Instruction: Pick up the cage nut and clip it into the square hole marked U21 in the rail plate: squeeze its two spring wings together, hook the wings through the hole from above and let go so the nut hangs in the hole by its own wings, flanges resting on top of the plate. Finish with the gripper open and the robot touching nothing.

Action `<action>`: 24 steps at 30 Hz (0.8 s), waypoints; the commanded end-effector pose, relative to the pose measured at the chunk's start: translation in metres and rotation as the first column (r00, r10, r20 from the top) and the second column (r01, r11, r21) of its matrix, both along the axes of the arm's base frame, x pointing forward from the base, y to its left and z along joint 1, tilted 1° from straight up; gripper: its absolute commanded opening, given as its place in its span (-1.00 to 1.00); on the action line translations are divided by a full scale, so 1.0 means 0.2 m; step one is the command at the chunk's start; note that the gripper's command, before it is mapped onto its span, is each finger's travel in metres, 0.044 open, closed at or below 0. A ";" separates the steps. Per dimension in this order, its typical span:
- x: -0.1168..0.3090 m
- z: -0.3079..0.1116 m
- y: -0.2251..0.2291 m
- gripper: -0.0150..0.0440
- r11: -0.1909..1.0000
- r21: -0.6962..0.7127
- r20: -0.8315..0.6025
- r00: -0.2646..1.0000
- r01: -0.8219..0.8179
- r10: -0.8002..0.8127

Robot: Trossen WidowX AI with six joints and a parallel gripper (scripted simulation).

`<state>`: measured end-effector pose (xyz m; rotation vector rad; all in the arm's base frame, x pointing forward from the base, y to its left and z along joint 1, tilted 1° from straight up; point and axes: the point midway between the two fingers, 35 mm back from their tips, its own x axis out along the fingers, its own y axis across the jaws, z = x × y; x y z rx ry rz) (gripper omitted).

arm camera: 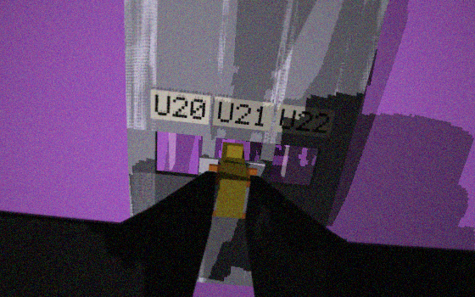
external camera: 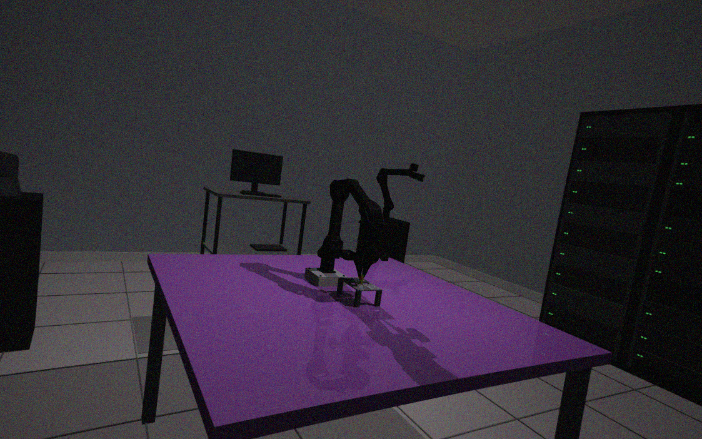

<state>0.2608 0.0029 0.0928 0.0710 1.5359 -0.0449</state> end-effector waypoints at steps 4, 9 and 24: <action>0.00 -0.02 0.00 -0.37 1.000 -0.003 0.000 1.000 0.003 -0.003; 0.00 -0.02 0.00 -0.37 1.000 -0.003 0.000 1.000 0.003 -0.003; 0.00 -0.03 0.00 -0.37 1.000 0.014 0.001 1.000 0.003 -0.003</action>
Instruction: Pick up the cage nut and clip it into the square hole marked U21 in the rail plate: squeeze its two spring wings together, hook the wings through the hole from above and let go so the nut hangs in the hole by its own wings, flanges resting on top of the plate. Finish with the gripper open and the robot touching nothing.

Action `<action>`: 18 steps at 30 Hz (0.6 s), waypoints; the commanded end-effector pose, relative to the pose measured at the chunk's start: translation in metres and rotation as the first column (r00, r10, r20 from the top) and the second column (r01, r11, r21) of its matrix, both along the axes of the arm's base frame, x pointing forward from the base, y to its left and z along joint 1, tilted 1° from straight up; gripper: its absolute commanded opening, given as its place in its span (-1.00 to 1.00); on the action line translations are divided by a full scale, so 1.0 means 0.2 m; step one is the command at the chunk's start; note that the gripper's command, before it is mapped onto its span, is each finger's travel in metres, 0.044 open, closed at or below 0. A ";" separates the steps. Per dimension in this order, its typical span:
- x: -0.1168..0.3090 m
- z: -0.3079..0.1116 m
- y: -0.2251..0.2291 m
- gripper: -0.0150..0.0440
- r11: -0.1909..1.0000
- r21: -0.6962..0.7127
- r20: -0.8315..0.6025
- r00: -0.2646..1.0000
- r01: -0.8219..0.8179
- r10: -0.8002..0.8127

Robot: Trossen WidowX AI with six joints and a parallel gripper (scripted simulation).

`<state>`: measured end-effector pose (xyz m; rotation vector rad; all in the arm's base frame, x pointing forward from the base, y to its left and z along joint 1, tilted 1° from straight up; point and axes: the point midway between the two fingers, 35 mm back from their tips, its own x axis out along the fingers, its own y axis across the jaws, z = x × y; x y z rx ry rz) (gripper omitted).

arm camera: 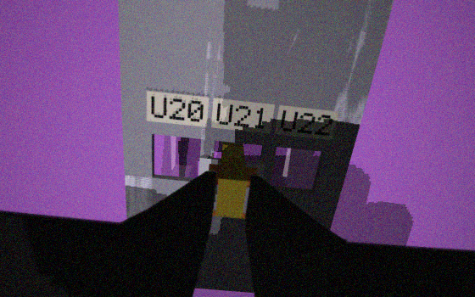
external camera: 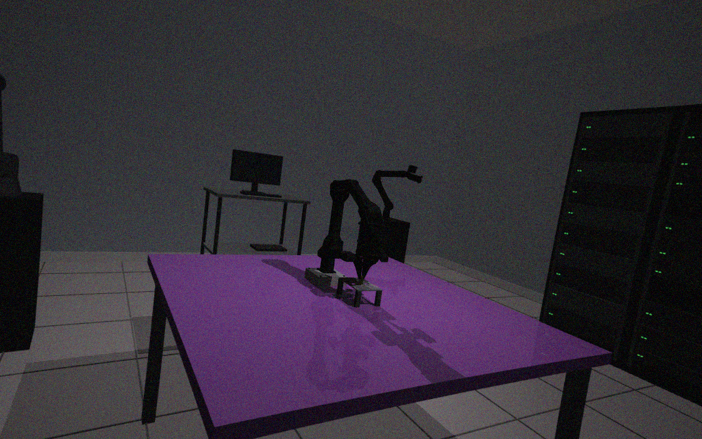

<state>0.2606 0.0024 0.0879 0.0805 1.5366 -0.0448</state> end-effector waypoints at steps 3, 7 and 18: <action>0.00 0.00 0.00 -0.37 1.000 0.012 0.002 1.000 -0.003 0.003; 0.00 0.00 0.00 -0.37 1.000 0.020 0.003 1.000 -0.004 0.004; 0.00 0.00 -0.01 -0.37 0.999 0.039 0.004 1.000 -0.004 0.004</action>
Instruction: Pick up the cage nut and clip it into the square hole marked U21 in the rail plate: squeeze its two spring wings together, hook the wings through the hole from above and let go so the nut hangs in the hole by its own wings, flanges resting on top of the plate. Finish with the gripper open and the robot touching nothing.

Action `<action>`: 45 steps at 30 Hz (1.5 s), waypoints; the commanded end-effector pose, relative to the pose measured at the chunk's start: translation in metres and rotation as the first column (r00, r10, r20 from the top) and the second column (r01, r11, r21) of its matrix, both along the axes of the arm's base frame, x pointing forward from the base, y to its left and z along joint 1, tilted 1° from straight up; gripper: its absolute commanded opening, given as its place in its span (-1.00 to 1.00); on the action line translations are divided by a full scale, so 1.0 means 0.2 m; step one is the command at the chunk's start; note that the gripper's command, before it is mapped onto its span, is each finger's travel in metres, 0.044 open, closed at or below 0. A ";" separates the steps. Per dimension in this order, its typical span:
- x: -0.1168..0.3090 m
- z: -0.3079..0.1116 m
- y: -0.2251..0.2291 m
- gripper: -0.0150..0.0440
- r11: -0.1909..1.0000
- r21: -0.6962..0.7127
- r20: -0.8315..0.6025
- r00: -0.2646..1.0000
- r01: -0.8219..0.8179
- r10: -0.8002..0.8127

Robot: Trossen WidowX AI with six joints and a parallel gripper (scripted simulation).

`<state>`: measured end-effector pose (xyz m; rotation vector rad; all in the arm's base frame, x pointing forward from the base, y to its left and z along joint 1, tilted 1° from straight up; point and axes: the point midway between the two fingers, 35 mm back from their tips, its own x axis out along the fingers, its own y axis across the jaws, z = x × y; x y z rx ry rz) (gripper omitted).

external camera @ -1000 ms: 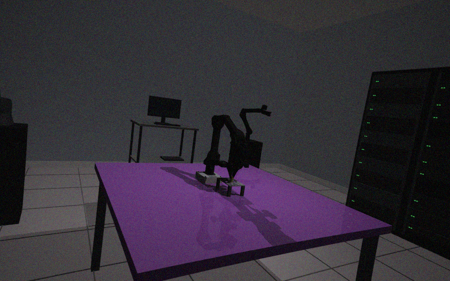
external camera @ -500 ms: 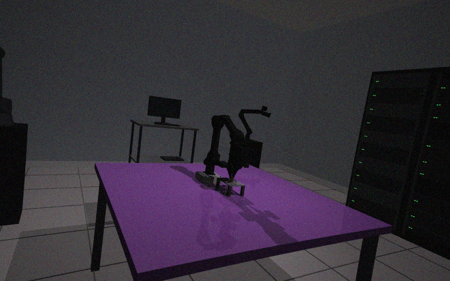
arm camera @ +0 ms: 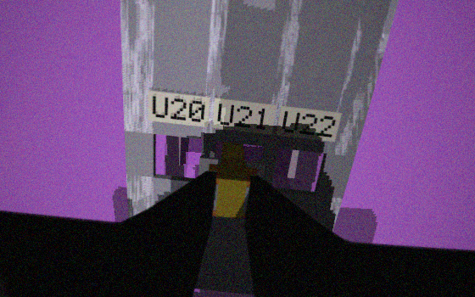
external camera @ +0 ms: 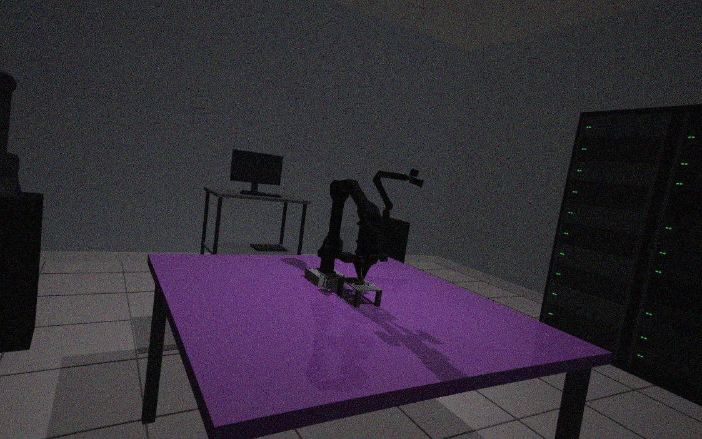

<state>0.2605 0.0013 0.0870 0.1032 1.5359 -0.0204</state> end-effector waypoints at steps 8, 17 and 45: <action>0.00 0.00 0.00 -0.37 1.000 0.019 0.003 1.000 -0.003 0.003; 0.00 0.00 -0.01 -0.37 0.999 0.032 0.004 1.000 -0.004 0.004; 0.00 -0.01 -0.02 -0.37 0.995 0.097 0.009 1.000 -0.007 0.006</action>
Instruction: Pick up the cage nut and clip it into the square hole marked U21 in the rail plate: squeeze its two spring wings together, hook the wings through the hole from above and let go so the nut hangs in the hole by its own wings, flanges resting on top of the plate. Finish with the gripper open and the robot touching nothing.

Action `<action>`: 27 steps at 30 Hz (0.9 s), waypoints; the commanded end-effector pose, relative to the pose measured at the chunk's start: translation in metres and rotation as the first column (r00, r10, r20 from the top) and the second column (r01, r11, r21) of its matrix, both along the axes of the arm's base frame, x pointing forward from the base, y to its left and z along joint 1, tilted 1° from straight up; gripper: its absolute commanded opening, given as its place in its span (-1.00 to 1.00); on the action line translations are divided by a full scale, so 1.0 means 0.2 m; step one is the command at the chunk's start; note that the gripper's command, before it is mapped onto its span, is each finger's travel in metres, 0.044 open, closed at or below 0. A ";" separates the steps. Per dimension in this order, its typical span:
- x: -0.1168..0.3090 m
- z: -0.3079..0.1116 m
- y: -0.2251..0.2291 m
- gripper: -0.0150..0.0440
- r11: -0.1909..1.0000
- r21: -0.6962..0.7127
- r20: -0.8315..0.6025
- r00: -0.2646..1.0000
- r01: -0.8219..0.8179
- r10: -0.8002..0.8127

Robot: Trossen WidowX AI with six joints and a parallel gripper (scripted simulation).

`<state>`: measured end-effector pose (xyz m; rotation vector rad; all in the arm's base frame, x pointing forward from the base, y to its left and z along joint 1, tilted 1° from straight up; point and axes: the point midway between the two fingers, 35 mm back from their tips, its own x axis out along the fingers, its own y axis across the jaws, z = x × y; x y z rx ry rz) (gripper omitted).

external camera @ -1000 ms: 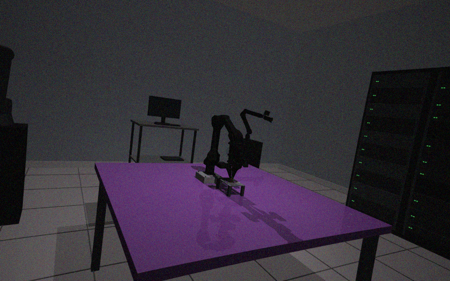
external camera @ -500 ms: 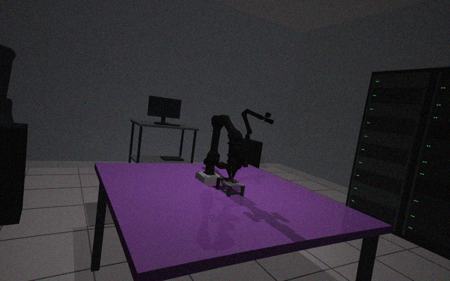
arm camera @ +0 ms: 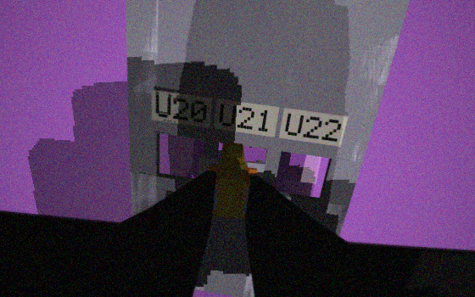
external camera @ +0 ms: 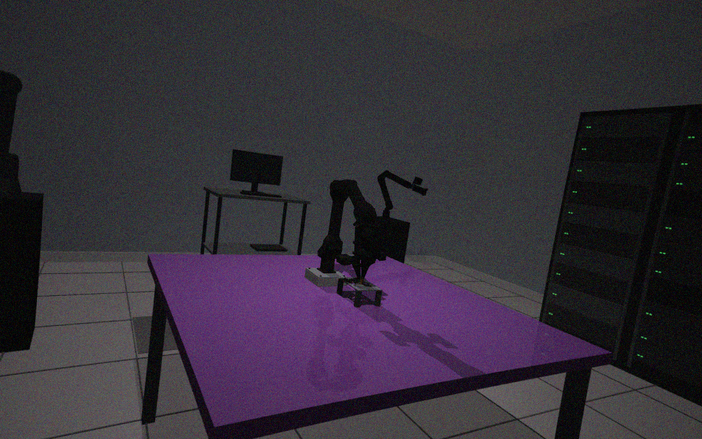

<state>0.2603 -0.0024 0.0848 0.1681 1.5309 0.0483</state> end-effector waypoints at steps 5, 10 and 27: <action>0.00 0.00 0.00 -0.37 1.000 0.025 0.004 1.000 -0.003 0.003; 0.00 0.00 0.00 -0.37 1.000 0.029 0.005 1.000 -0.004 0.003; 0.00 0.00 -0.01 -0.37 0.999 0.039 0.006 1.000 -0.004 0.004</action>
